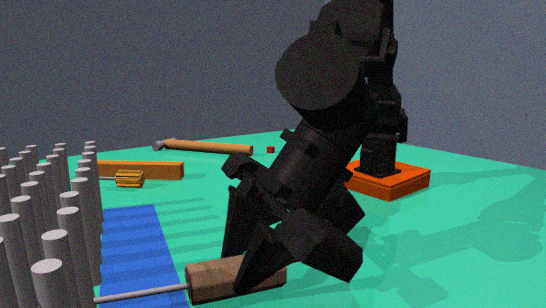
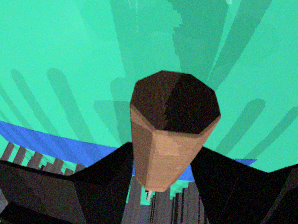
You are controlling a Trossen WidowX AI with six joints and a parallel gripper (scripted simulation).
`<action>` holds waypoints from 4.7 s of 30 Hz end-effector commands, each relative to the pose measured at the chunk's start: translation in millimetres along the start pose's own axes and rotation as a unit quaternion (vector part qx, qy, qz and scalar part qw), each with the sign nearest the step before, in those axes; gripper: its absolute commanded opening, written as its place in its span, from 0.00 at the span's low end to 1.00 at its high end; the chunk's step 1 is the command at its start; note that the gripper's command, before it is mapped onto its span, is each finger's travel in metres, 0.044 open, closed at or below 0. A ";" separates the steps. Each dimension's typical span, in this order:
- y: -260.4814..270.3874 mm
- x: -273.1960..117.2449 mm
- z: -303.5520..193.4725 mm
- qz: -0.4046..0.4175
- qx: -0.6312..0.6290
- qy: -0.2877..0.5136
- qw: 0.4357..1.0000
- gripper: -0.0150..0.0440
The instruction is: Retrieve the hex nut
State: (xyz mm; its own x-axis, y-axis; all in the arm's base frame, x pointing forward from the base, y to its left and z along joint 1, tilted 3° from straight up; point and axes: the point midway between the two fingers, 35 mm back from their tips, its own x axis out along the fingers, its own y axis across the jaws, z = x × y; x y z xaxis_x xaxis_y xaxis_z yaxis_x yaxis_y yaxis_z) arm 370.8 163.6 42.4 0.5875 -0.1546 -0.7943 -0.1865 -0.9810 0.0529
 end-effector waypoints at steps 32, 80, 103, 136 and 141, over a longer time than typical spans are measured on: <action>1.4 -17.0 25.5 0.001 0.002 0.000 1.000 0.25; 1.2 -41.7 62.5 0.000 0.002 -0.003 1.000 0.25; 1.1 -52.6 78.5 -0.001 0.003 -0.004 1.000 0.25; -0.2 -69.6 66.8 -0.002 0.002 -0.003 1.000 0.25; 0.5 -78.1 74.8 -0.002 0.003 -0.004 1.000 0.25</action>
State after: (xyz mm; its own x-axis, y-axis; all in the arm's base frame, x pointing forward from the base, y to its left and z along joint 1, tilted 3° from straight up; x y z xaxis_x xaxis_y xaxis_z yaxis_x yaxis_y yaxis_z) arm 271.1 182.2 54.1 0.5725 -0.1523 -0.8056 -0.1858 -0.9811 0.0535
